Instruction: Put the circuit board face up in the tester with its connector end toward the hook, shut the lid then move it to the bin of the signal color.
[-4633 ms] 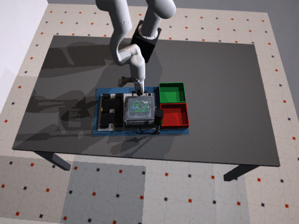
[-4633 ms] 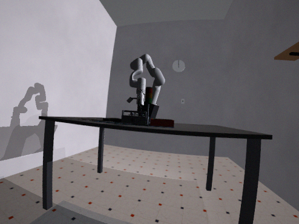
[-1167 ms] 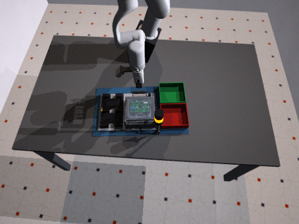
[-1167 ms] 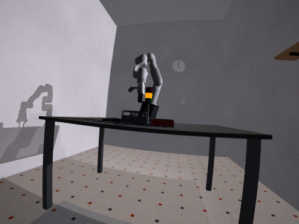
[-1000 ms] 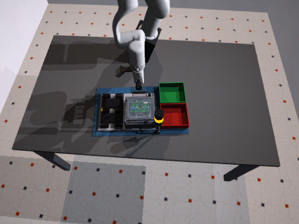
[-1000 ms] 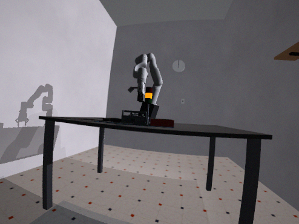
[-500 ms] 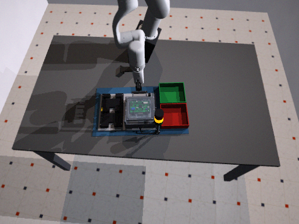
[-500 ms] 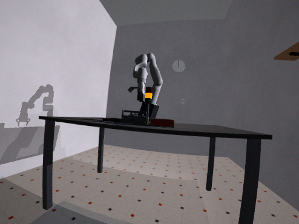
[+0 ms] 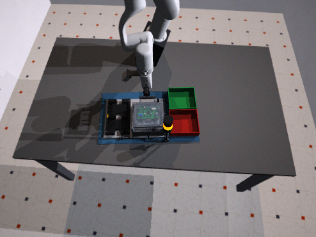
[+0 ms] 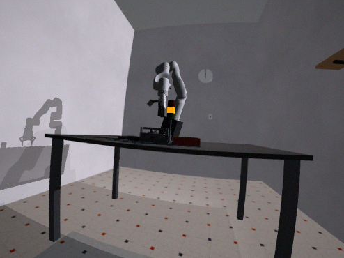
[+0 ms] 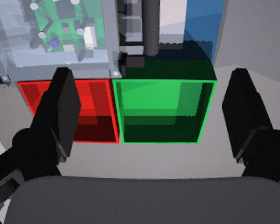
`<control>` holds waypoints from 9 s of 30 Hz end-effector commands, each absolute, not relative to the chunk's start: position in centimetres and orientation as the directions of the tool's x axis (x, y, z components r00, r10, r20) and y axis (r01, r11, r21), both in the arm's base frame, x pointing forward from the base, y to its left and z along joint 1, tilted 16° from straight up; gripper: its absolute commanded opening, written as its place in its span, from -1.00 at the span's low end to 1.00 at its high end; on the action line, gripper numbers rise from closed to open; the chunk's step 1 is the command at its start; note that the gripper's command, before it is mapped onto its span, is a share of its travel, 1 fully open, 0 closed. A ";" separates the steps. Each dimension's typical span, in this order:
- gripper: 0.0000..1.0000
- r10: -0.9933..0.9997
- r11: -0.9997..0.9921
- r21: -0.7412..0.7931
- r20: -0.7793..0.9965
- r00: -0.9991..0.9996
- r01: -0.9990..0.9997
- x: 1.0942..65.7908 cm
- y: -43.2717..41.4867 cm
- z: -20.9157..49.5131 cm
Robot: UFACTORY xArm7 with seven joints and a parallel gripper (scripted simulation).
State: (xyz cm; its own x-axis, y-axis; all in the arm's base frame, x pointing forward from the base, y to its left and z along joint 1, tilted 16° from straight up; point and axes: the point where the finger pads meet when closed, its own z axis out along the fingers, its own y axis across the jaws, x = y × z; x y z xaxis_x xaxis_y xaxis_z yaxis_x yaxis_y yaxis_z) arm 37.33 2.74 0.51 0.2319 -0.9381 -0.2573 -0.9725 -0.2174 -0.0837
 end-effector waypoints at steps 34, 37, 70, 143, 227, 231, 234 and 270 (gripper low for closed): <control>-1.00 -0.938 -0.217 -0.086 -0.256 0.232 -0.972 37.4 2.7 0.6; -1.00 -0.938 -0.217 -0.086 -0.256 0.232 -0.972 37.4 2.7 0.6; -1.00 -0.938 -0.217 -0.086 -0.256 0.232 -0.972 37.4 2.7 0.6; -1.00 -0.627 0.731 0.187 -0.195 -0.754 -0.656 37.4 2.4 1.7; -1.00 -0.217 0.938 0.256 -0.086 -0.972 -0.232 37.4 2.4 1.7; -1.00 -0.217 0.938 0.256 -0.086 -0.972 -0.232 37.4 2.4 1.7; -1.00 -0.217 0.938 0.256 -0.086 -0.972 -0.232 37.4 2.4 1.7; -1.00 -0.217 0.938 0.256 -0.086 -0.972 -0.232 35.9 8.6 2.7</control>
State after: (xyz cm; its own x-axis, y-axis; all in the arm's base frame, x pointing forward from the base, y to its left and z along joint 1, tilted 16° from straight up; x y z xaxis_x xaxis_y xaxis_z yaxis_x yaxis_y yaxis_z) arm 35.80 8.47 3.04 -0.9725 -0.2170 -0.0843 -0.2317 0.9384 0.2566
